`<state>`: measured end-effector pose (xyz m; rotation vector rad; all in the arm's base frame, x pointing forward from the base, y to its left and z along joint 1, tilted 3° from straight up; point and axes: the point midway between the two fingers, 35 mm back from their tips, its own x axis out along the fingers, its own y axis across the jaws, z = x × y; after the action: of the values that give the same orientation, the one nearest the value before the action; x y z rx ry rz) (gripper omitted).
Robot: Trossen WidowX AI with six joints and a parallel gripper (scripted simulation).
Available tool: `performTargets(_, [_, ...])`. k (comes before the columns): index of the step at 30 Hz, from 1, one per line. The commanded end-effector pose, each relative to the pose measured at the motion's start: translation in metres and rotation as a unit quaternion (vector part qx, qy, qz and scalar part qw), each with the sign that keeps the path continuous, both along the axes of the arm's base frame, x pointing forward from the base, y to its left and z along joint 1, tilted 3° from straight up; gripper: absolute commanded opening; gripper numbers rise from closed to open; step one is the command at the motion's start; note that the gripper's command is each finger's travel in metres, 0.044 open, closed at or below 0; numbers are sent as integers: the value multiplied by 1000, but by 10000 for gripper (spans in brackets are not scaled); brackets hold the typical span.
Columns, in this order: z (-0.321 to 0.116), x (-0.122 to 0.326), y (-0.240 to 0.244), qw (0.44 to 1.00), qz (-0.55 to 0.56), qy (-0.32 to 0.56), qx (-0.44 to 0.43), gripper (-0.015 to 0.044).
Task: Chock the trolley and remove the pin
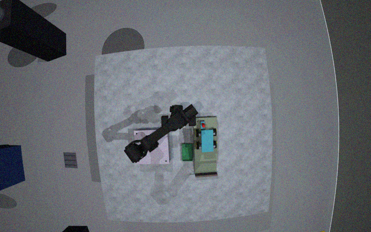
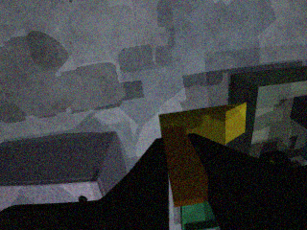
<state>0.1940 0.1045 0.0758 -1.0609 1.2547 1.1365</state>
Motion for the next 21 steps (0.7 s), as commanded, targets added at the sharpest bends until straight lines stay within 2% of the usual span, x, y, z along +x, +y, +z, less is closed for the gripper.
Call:
performTargets(1, [15, 5, 1, 1000, 3, -9, 2, 0])
performTargets(13, [28, 9, 1, 1000, 0, -9, 2, 0])
performTargets(21, [28, 9, 1, 993, -120, -3, 2, 0])
